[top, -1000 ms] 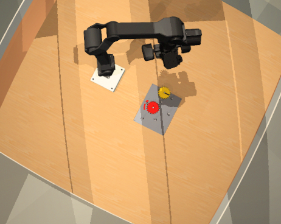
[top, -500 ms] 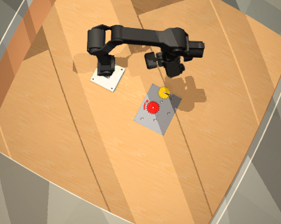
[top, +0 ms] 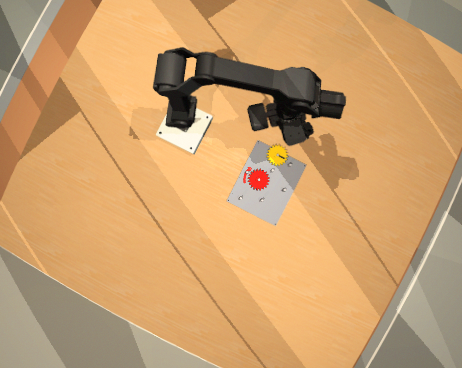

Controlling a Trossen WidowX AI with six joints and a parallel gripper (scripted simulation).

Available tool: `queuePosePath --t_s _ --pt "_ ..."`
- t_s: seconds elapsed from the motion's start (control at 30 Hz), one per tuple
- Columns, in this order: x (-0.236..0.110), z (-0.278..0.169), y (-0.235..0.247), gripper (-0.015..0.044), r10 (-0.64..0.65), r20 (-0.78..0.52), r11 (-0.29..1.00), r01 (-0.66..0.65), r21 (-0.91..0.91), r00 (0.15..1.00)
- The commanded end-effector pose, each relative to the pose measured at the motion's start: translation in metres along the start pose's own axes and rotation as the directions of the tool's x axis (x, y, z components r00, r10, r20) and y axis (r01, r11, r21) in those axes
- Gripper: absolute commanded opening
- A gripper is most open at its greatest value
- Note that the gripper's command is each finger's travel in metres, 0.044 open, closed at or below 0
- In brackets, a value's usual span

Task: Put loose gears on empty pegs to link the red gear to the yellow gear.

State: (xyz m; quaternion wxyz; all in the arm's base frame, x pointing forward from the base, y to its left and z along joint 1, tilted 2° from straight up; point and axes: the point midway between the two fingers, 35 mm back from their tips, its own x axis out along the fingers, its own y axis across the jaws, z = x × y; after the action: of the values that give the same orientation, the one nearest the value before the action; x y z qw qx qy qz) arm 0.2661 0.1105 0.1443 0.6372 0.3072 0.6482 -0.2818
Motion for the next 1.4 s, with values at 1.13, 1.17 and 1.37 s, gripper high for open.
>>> queuePosePath --t_s 1.13,1.17,1.37 --pt "0.038 0.087 -0.021 0.0000 -0.004 0.003 1.000 0.004 -0.005 1.000" --pt "0.039 0.089 -0.022 0.0000 -0.004 0.003 1.000 0.004 -0.005 1.000" --pt "0.044 0.102 -0.028 0.0000 -0.004 0.004 1.000 0.004 -0.005 1.000"
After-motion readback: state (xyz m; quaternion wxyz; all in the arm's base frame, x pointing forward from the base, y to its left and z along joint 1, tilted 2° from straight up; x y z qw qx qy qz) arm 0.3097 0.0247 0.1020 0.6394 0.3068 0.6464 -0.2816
